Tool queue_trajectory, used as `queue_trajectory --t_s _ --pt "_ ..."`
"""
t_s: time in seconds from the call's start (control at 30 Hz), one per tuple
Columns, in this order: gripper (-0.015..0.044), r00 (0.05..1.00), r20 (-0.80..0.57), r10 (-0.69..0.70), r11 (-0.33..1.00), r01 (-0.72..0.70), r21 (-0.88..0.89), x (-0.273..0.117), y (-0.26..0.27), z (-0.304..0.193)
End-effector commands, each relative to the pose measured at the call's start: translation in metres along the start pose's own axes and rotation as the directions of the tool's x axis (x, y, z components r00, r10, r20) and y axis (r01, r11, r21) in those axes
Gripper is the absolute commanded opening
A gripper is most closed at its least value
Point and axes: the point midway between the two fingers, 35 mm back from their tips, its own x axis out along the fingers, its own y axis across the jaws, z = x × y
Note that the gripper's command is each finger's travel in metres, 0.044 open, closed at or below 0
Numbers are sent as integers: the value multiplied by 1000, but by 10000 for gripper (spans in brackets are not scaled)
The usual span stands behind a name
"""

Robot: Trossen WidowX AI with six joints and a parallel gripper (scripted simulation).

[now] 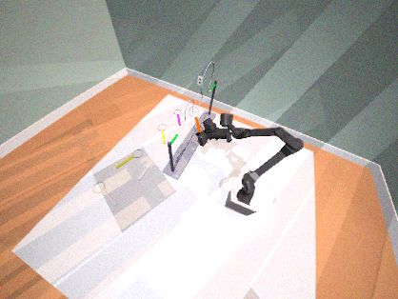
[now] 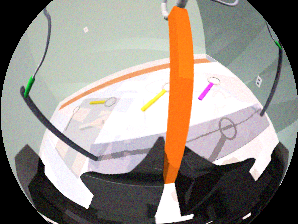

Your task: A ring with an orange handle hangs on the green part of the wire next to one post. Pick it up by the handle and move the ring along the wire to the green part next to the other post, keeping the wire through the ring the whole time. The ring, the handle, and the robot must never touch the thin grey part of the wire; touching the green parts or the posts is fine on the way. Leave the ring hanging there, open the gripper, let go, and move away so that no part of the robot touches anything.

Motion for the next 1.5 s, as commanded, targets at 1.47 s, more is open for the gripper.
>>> queue_trajectory --t_s 1.47 --pt "-150 851 152 503 412 -390 823 -63 136 81"
